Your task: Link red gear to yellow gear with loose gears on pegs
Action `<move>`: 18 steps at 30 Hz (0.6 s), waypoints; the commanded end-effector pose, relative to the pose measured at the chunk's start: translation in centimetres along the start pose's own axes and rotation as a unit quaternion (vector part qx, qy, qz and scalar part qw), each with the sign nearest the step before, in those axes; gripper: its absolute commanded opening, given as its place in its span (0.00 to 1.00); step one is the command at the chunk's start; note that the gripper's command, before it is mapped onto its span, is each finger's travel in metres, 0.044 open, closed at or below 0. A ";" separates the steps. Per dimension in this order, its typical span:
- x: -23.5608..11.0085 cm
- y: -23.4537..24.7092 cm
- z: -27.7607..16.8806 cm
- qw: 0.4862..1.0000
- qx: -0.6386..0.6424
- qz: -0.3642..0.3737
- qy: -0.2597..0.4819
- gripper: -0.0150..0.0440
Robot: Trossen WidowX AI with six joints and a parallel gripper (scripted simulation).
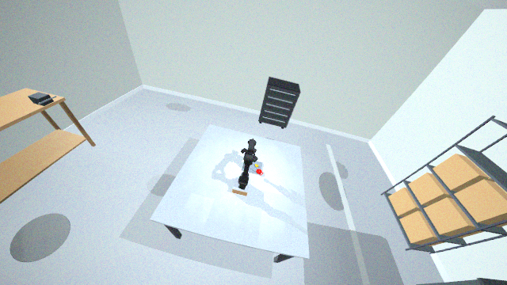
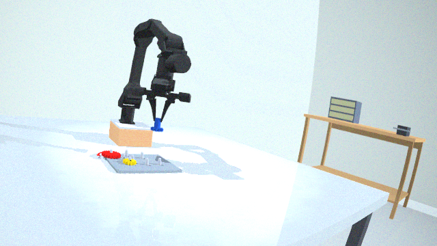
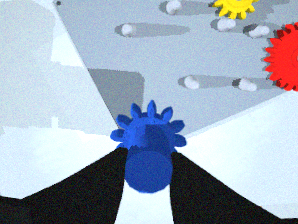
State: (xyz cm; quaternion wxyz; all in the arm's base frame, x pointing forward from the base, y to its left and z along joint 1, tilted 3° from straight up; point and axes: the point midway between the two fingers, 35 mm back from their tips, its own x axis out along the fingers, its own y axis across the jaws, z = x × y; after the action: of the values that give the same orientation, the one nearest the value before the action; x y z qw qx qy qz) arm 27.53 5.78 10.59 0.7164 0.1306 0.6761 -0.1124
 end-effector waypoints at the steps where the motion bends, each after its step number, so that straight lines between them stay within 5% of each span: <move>1: 0.6 -0.5 0.6 1.000 -0.002 -0.002 0.004 0.25; 18: 1.9 -3.2 3.3 1.000 -0.007 -0.002 0.001 0.25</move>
State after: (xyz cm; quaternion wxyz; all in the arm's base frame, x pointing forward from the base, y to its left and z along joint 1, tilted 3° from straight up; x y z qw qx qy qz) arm 29.42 2.17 9.23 0.7190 0.1264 0.6743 -0.1115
